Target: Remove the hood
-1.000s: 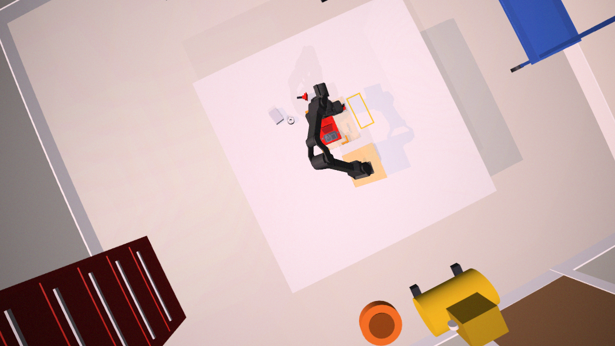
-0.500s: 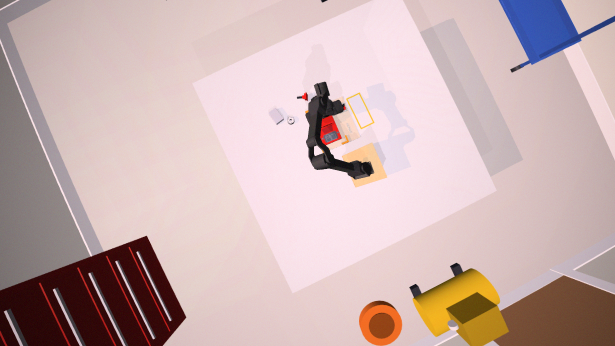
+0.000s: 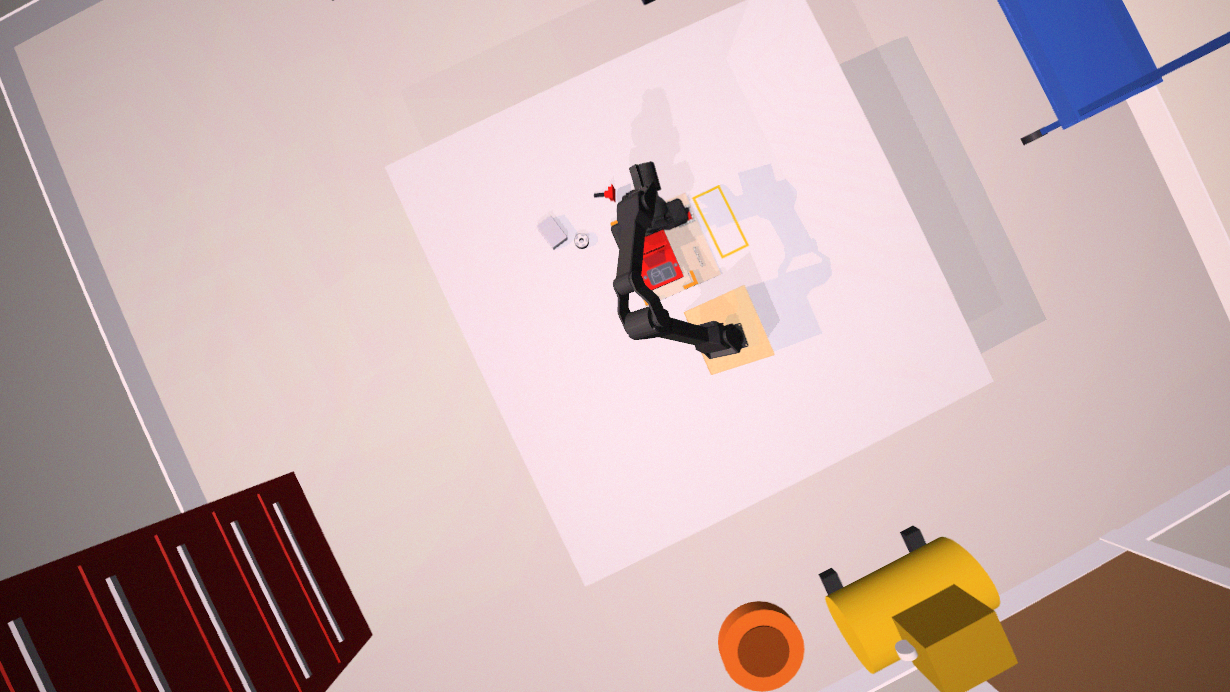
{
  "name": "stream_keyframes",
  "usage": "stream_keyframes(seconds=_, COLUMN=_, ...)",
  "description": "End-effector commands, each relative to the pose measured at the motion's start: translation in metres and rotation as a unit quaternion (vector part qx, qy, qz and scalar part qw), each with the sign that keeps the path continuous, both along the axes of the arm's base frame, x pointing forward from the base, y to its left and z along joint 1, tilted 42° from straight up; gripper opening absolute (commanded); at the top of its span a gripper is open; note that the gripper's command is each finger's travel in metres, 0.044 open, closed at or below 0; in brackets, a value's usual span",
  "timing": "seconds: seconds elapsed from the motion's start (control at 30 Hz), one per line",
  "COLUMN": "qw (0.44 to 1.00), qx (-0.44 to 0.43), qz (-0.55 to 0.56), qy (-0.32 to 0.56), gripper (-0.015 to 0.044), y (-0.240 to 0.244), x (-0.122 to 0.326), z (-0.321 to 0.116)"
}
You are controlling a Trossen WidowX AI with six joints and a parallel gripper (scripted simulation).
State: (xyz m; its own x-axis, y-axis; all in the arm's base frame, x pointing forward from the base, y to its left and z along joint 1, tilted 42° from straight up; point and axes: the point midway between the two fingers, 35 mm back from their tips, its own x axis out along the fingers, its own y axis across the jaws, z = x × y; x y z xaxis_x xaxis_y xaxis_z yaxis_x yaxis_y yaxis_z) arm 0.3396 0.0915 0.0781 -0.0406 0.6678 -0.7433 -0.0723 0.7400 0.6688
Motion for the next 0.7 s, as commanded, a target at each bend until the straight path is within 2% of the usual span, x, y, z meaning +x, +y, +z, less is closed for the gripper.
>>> stream_keyframes(seconds=0.0, qw=1.000, qx=-0.002, qz=0.001, qy=-0.005, gripper=0.0000, y=-0.003, x=0.002, z=0.004)
stream_keyframes(seconds=0.47, qw=1.000, qx=-0.003, qz=0.001, qy=-0.005, gripper=0.0000, y=-0.032, x=0.004, z=0.036)
stream_keyframes(seconds=0.67, qw=1.000, qx=-0.004, qz=-0.002, qy=-0.002, gripper=0.0000, y=-0.042, x=0.006, z=0.020)
